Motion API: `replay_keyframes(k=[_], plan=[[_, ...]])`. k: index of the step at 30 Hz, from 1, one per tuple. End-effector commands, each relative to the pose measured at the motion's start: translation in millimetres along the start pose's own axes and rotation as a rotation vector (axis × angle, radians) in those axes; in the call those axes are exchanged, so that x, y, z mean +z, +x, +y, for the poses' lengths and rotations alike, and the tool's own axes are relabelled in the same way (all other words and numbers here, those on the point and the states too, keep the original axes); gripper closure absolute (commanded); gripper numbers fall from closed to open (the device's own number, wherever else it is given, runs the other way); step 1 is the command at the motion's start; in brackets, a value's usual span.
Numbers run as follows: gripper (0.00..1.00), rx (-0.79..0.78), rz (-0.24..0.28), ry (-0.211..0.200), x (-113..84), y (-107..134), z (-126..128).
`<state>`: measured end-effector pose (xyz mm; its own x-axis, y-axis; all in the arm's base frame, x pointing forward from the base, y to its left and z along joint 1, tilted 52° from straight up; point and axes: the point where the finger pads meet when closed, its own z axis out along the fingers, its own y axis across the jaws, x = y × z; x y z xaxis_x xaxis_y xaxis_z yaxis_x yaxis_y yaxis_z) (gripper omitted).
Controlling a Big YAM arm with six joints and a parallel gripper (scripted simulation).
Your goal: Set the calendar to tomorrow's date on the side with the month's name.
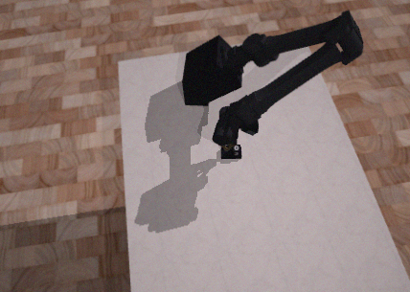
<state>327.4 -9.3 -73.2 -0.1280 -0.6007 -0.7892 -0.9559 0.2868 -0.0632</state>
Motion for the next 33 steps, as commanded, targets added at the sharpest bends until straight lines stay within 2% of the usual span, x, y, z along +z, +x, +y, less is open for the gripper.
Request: replay_keyframes(k=[1,14,33], plan=[[0.73,0.0,-0.005,-0.01,4.6,-3.4,-1.1],[0.73,-0.018,-0.002,0.003,1.5,-7.4,-5.0],[0.73,-0.016,-0.002,0.001,1.3,-8.2,-3.2]])
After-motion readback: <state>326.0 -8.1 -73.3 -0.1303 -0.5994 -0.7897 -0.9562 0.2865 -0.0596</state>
